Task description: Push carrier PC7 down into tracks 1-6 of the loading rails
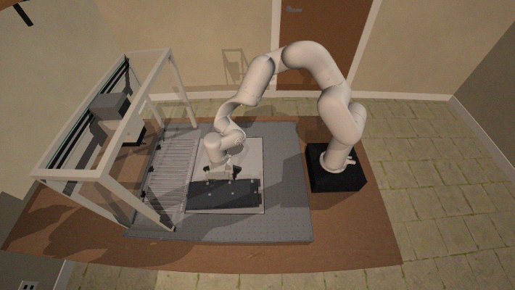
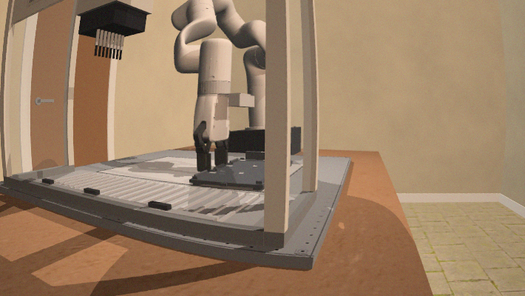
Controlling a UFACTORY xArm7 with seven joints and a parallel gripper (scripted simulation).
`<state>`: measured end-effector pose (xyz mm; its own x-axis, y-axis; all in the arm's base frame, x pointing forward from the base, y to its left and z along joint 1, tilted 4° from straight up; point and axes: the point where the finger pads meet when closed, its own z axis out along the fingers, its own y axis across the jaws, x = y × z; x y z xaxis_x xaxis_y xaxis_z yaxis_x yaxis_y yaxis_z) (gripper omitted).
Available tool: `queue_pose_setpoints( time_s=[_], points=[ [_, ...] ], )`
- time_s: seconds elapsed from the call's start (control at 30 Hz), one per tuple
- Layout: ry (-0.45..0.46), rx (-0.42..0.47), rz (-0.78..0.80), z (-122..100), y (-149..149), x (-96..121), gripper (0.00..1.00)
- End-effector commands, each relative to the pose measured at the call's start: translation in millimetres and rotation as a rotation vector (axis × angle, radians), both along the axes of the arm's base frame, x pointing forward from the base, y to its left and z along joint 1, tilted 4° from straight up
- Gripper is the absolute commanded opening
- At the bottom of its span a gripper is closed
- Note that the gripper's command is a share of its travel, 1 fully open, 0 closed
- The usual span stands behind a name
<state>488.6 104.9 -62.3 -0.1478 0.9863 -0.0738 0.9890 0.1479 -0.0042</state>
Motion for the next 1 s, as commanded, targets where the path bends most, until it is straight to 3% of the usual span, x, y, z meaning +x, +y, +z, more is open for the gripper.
queue_pose_setpoints(
  time_s=[0.0, 0.97],
  points=[
    [-0.004, 0.001, 0.001, 1.6, 3.3, 1.4, 1.0],
    [-0.004, 0.001, 0.001, 0.6, 16.2, -0.6, 1.0]
  ],
)
